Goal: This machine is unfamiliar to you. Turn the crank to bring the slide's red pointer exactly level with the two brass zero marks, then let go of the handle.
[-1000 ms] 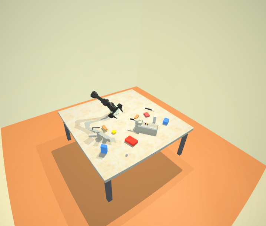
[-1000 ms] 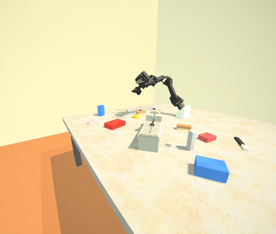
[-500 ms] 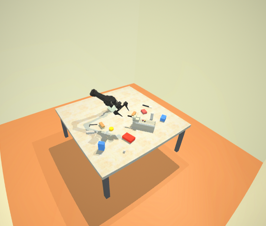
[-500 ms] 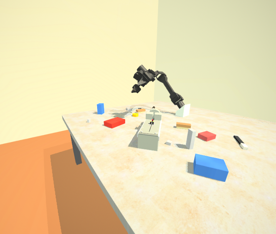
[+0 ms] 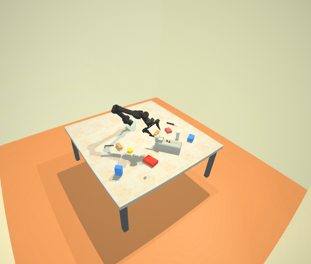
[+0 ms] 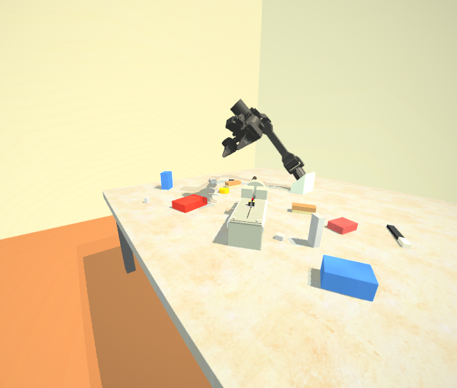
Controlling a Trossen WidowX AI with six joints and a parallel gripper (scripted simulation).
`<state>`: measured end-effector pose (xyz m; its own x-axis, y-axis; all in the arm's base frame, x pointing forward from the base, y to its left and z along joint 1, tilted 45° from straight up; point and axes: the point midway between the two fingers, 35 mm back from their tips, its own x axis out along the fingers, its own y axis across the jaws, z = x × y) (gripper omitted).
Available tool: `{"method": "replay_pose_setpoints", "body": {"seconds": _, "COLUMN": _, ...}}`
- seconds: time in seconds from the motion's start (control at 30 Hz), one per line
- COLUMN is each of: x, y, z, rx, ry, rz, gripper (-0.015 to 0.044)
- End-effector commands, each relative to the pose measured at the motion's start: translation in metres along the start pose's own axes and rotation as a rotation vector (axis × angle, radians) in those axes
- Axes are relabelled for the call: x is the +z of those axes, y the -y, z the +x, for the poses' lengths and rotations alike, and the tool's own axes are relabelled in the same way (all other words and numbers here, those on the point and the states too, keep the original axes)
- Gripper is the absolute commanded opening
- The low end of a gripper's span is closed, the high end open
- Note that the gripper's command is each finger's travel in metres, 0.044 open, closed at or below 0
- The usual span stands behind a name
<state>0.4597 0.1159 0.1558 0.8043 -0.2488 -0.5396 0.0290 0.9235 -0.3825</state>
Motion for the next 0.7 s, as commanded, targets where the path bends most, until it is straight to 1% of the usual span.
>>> {"method": "replay_pose_setpoints", "body": {"seconds": 0.0, "x": -0.005, "y": -0.024, "z": 0.01, "rx": -0.025, "ry": -0.034, "rz": -0.065, "gripper": 0.044}}
{"method": "replay_pose_setpoints", "body": {"seconds": 0.53, "x": -0.045, "y": -0.109, "z": 0.041, "rx": -0.162, "ry": -0.14, "rz": -0.352, "gripper": 0.044}}
{"method": "replay_pose_setpoints", "body": {"seconds": 0.67, "x": -0.05, "y": -0.116, "z": 0.043, "rx": -0.176, "ry": -0.146, "rz": -0.38, "gripper": 0.044}}
